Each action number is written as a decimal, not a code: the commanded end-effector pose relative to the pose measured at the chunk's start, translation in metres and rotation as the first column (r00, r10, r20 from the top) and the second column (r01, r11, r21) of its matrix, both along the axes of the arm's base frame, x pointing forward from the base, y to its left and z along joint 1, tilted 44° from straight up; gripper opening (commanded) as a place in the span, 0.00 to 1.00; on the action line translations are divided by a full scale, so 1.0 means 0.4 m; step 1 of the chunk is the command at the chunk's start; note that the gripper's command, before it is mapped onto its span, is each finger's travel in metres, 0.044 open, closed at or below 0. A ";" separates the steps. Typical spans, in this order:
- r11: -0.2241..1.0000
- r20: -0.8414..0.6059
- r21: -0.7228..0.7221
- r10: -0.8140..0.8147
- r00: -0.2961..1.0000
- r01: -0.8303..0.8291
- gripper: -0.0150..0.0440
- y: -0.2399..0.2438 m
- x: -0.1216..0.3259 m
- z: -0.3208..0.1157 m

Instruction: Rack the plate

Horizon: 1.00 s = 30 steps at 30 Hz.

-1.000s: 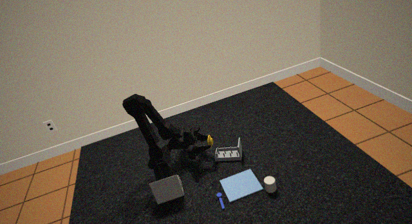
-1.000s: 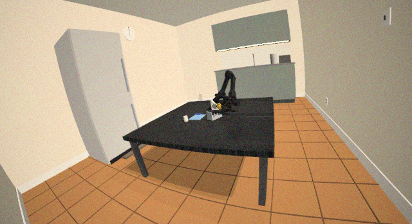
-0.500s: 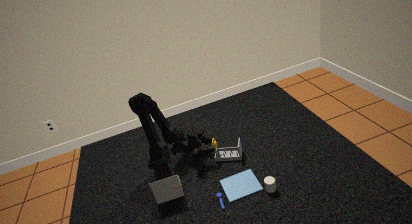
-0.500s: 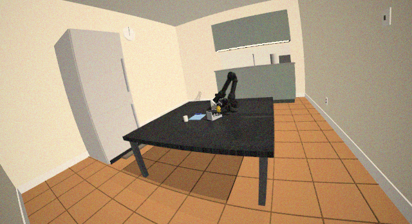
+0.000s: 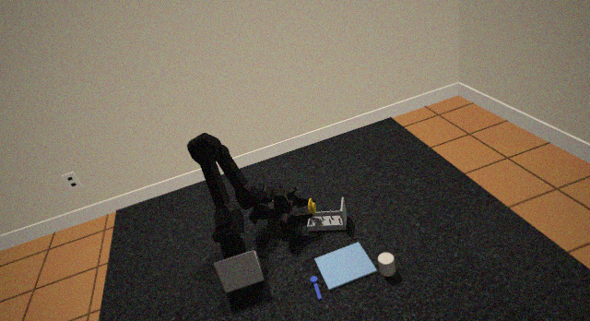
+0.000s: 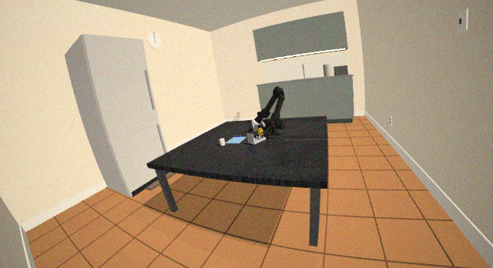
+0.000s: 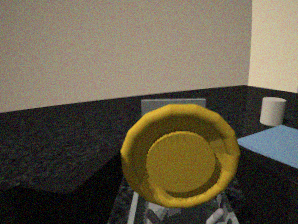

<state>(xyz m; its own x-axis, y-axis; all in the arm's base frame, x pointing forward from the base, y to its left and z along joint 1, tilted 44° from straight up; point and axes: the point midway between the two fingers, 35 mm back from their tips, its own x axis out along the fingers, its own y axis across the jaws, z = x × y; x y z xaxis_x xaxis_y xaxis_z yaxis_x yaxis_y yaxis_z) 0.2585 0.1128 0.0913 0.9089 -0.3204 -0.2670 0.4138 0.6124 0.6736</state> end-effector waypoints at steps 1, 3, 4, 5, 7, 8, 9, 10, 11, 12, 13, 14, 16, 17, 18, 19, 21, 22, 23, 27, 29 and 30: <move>1.000 -0.004 -0.006 -0.002 1.000 0.002 0.25 -0.009 0.014 -0.012; 1.000 -0.002 -0.004 -0.002 1.000 0.002 0.25 -0.012 0.020 -0.014; 1.000 -0.002 -0.004 -0.002 1.000 0.002 0.25 -0.012 0.021 -0.014; 1.000 -0.002 -0.004 -0.002 1.000 0.002 0.25 -0.012 0.021 -0.014; 1.000 -0.001 -0.002 -0.002 1.000 0.002 0.25 -0.005 0.022 -0.021; 1.000 0.000 0.000 -0.002 1.000 0.002 0.25 0.005 0.022 -0.031; 1.000 0.001 0.002 -0.002 1.000 0.002 0.25 0.014 0.023 -0.041; 1.000 0.002 0.003 -0.002 1.000 0.002 0.25 0.020 0.023 -0.047; 1.000 0.002 0.004 -0.002 1.000 0.002 0.25 0.021 0.023 -0.049; 1.000 0.002 0.004 -0.002 1.000 0.002 0.25 0.021 0.023 -0.049; 1.000 0.002 0.004 -0.002 1.000 0.002 0.25 0.021 0.023 -0.049; 1.000 0.001 0.003 -0.001 1.000 0.001 0.25 0.020 0.023 -0.047; 1.000 -0.004 0.001 0.005 1.000 -0.005 0.25 0.014 0.021 -0.040; 1.000 -0.004 0.001 0.005 1.000 -0.005 0.25 0.014 0.021 -0.040; 1.000 -0.004 0.001 0.005 1.000 -0.005 0.25 0.014 0.021 -0.040; 1.000 -0.004 0.001 0.005 1.000 -0.005 0.25 0.014 0.021 -0.040; 1.000 -0.004 0.001 0.005 1.000 -0.005 0.25 0.014 0.021 -0.040; 1.000 -0.004 0.001 0.005 1.000 -0.005 0.25 0.014 0.021 -0.040; 1.000 -0.004 0.001 0.005 1.000 -0.005 0.25 0.014 0.021 -0.040; 1.000 -0.004 0.002 0.004 1.000 -0.004 0.34 0.015 0.021 -0.042; 1.000 -0.004 0.002 0.004 1.000 -0.004 0.43 0.015 0.021 -0.042; 1.000 -0.004 0.002 0.004 1.000 -0.004 0.48 0.015 0.021 -0.042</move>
